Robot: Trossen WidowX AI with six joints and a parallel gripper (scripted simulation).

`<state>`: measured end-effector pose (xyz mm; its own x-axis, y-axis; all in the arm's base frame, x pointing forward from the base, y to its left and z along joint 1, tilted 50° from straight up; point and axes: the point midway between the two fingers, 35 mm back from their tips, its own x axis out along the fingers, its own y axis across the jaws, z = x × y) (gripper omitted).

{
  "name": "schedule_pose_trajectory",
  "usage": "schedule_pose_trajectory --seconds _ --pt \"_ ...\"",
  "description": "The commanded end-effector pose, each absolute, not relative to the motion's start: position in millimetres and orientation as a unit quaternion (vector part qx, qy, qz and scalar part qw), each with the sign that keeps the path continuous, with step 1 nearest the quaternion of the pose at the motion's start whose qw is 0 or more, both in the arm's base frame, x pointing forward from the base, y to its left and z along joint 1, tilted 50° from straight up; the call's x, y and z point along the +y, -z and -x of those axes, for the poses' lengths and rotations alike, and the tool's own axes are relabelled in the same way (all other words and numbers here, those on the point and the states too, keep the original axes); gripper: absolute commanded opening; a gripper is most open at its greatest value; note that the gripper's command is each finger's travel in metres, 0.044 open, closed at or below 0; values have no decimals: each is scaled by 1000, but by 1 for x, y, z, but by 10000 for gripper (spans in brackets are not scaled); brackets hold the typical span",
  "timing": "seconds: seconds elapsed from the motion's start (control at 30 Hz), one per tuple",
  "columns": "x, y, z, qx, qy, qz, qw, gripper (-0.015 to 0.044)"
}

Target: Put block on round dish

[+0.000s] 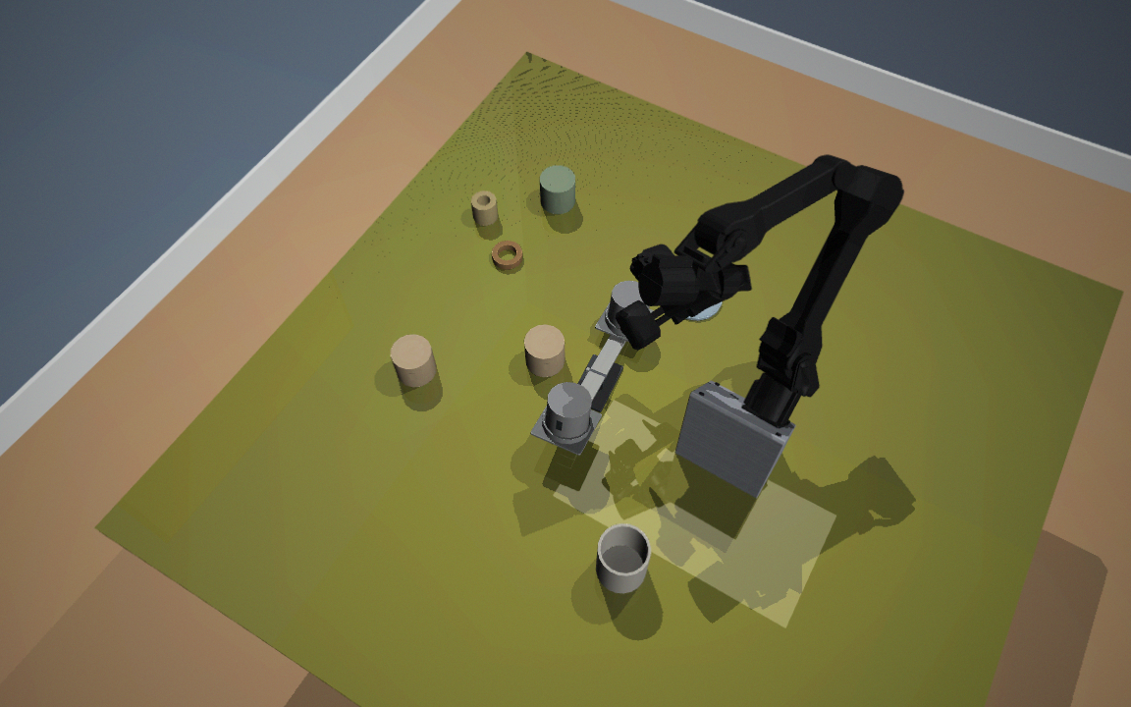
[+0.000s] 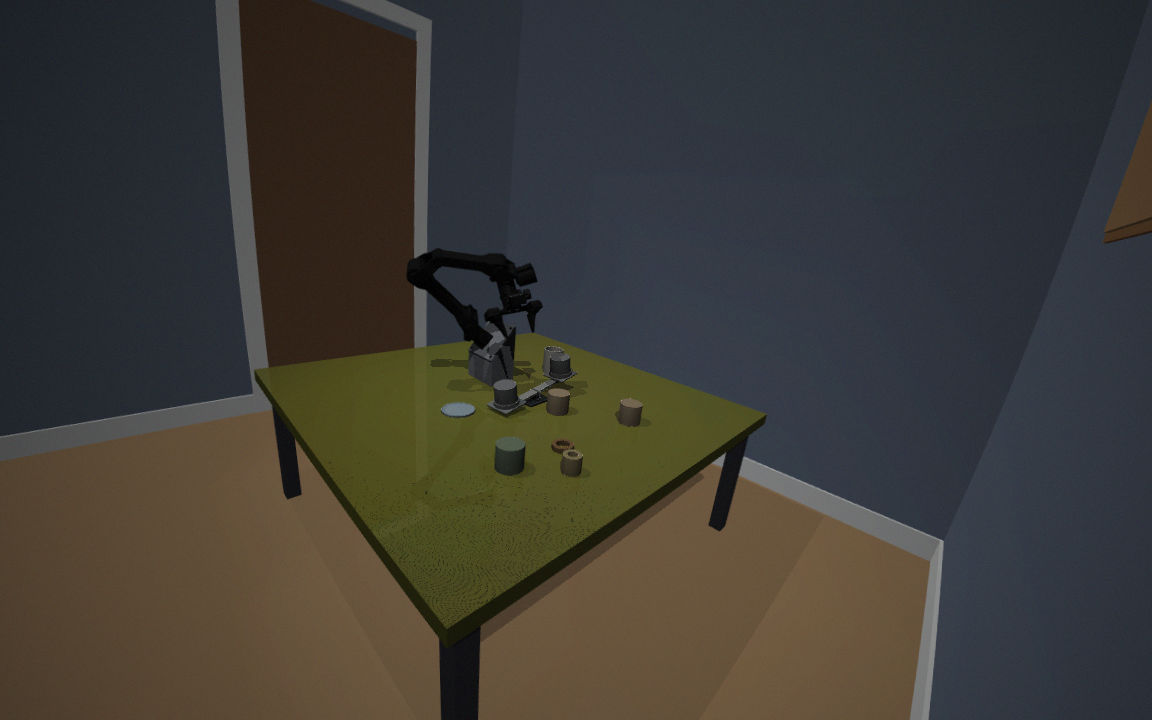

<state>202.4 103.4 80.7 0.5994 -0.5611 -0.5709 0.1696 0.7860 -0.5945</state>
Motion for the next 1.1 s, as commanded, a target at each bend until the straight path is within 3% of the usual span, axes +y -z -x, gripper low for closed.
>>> schedule_pose_trajectory --seconds 0.0,1.07 --pt "97 -82 -215 400 254 200 858 440" --pt "-15 -101 -310 296 589 -182 730 440"
